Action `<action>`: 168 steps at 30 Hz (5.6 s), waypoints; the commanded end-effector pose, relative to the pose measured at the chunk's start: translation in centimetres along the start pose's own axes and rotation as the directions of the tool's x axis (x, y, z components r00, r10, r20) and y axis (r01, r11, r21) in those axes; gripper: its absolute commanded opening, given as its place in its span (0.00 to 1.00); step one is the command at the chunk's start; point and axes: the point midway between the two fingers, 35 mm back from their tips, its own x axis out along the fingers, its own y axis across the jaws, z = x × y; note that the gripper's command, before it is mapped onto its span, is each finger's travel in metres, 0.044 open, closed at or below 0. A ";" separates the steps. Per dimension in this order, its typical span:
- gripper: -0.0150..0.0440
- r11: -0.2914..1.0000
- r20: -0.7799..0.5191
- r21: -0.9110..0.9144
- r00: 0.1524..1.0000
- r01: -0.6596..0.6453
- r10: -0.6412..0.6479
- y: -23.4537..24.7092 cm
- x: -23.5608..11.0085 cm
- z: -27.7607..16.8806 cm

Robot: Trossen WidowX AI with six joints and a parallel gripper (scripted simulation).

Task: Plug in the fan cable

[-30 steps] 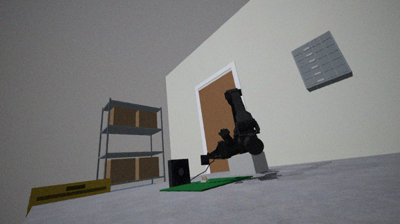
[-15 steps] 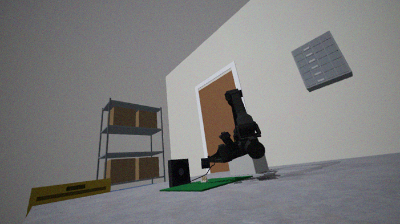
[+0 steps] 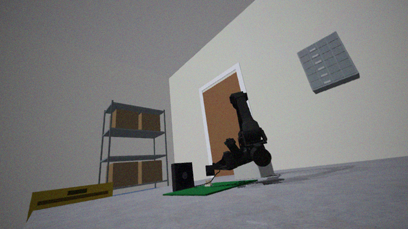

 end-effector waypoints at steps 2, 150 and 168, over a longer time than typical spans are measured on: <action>0.25 1.000 -0.001 -0.003 1.000 0.000 0.000 0.0 0.1 -0.5; 0.49 1.000 -0.042 -0.005 0.999 -0.011 0.011 0.2 -6.0 -2.2; 0.67 0.999 -0.044 -0.013 0.998 0.053 -0.054 -0.5 -8.8 0.4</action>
